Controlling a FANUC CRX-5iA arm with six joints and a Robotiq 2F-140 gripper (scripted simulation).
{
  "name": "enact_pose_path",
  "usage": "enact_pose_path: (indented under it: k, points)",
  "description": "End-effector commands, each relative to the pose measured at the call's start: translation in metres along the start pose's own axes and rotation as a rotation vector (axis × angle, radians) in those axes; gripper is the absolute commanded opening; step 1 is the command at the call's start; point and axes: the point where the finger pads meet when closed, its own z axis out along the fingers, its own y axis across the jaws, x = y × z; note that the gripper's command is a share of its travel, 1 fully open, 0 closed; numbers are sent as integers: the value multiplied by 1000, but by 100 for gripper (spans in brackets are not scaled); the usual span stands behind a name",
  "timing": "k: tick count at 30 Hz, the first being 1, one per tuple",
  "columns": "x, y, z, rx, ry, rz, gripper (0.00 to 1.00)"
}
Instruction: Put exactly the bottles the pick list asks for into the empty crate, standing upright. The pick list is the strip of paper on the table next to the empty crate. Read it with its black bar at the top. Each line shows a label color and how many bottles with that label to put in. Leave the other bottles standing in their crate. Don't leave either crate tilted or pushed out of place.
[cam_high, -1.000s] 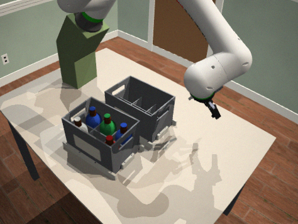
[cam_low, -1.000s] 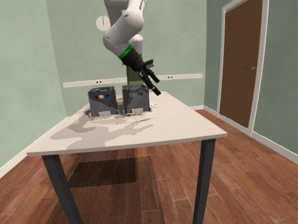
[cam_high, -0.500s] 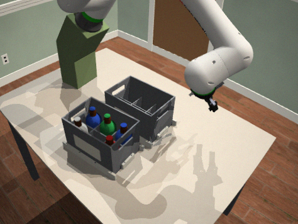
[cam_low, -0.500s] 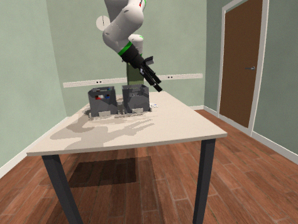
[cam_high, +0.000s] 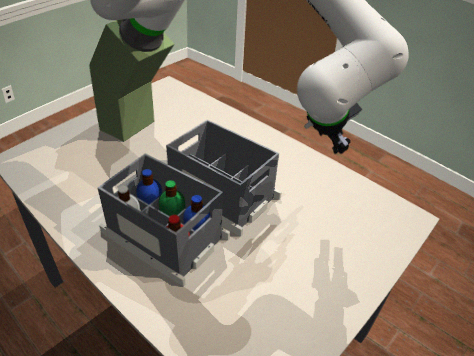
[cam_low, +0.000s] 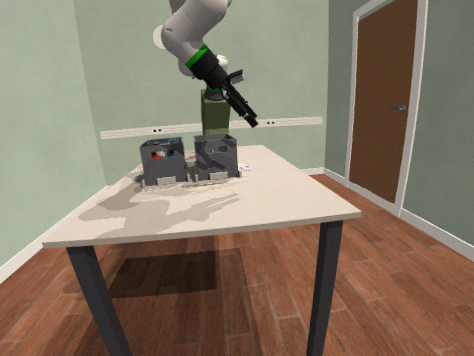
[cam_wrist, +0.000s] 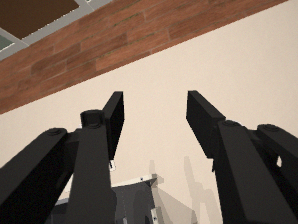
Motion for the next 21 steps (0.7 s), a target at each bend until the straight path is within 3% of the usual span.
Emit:
enact_pose_path:
  k: [1, 21]
  points:
    - [13, -9, -17, -1, 0, -1, 44]
    - [60, -42, -80, -1, 0, -1, 44]
